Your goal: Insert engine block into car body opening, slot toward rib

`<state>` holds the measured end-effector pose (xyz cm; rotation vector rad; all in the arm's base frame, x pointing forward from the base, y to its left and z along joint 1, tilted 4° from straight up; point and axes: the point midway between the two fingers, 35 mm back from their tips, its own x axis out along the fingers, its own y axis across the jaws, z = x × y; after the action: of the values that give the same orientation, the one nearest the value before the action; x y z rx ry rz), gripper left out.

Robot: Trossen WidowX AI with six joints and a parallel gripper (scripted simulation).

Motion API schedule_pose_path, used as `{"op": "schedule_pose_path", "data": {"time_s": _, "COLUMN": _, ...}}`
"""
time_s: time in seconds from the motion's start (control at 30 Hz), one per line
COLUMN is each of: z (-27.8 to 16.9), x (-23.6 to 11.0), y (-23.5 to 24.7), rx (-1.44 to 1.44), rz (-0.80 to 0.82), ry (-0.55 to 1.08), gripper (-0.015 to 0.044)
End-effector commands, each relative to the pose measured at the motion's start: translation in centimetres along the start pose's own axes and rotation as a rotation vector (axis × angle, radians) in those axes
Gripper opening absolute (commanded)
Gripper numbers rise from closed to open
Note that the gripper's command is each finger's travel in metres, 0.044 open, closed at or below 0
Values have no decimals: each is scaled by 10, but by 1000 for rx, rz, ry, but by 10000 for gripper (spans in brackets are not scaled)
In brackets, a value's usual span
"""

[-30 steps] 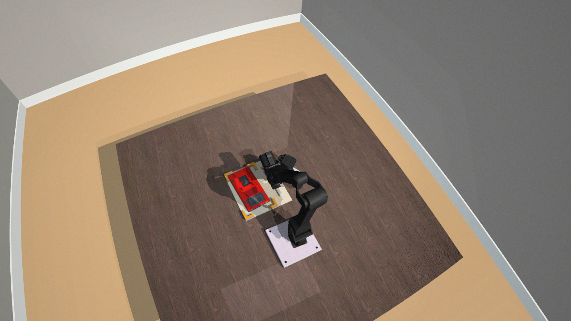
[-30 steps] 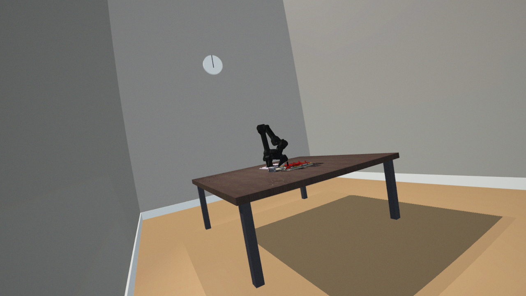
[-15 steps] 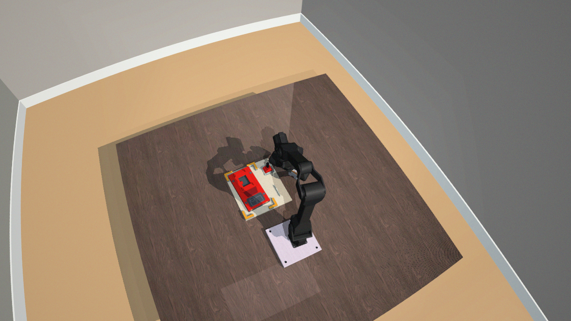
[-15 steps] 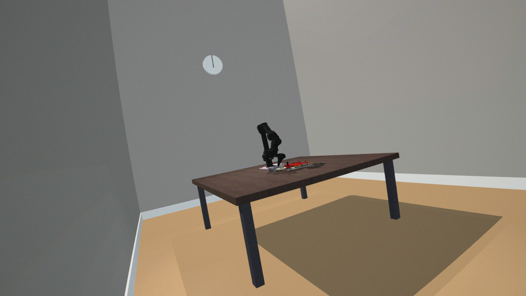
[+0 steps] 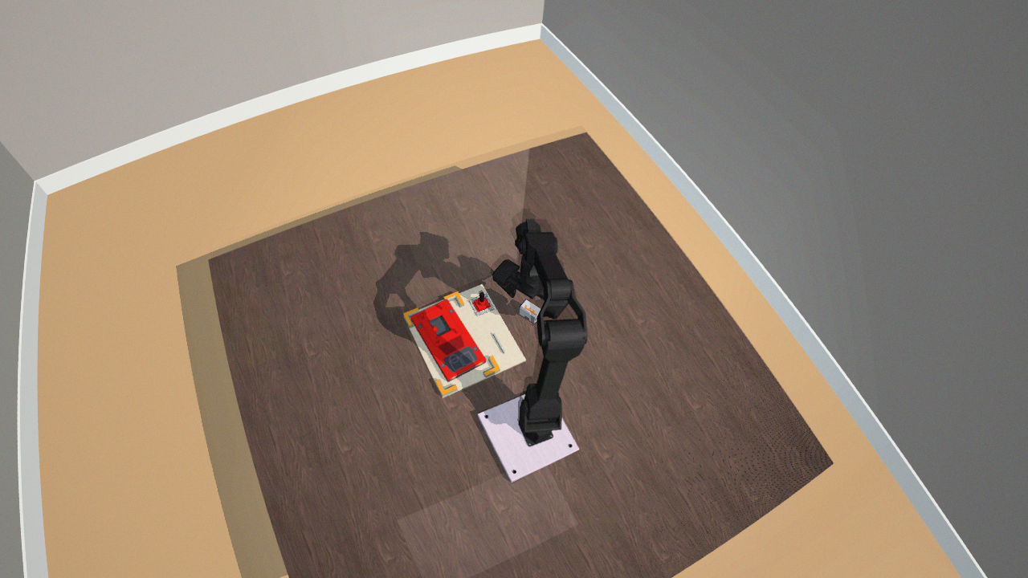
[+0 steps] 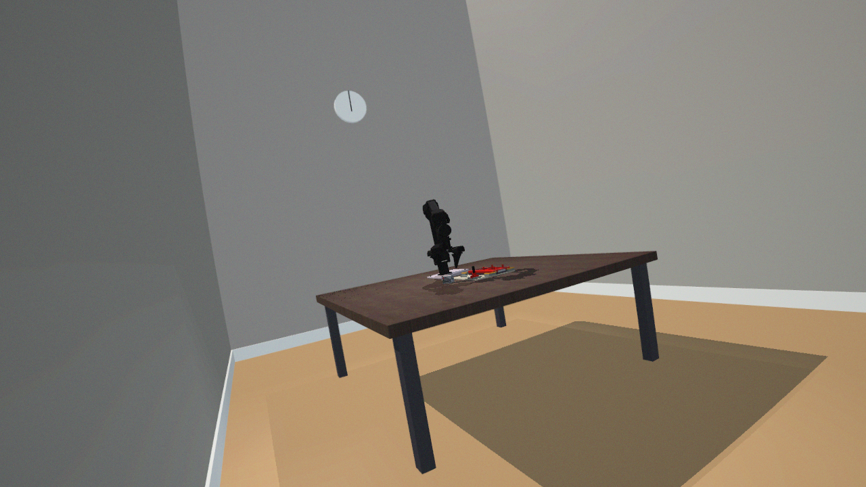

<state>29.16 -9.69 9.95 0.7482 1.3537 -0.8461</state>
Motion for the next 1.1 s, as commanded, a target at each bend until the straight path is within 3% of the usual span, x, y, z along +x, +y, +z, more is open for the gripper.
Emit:
{"op": "schedule_pose_path", "data": {"time_s": 0.0, "z": 14, "x": 0, "y": 0, "rx": -2, "rz": 2, "ry": 7, "gripper": 440}}
{"op": "schedule_pose_path", "data": {"time_s": 1.07, "z": 16, "x": 50, "y": 0, "rx": -2, "rz": 1, "ry": 7, "gripper": 440}}
